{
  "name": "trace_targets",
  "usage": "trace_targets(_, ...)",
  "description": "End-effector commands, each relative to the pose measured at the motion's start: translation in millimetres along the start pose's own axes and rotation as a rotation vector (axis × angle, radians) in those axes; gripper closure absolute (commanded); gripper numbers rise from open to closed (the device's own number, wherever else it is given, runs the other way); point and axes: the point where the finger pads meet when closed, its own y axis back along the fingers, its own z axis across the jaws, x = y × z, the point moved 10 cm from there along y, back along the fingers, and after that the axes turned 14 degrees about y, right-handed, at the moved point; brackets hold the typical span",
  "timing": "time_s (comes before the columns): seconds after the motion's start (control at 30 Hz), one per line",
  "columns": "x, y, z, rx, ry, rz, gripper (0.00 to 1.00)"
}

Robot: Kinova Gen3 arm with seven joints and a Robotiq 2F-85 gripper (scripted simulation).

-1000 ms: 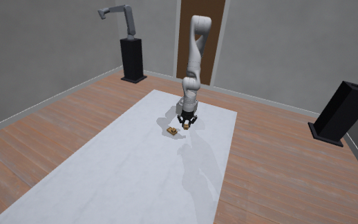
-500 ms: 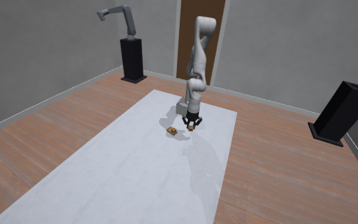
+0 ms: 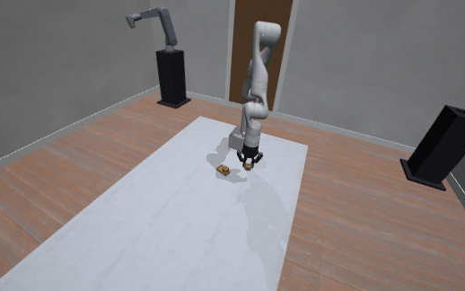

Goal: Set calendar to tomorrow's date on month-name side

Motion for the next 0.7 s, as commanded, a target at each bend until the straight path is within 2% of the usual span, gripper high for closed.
trace_targets(0.0,0,-2.7,0,0.0,-0.001,0.002,0.74)
trace_targets(0.17,0,-14.7,0,0.0,-0.001,0.002,0.74)
trace_targets(0.33,-1,-35.0,0,0.0,-0.001,0.002,0.74)
trace_targets(0.4,-1,-35.0,0,0.0,-0.001,0.002,0.74)
trace_targets(0.67,-1,-72.6,0,0.0,-0.001,0.002,0.74)
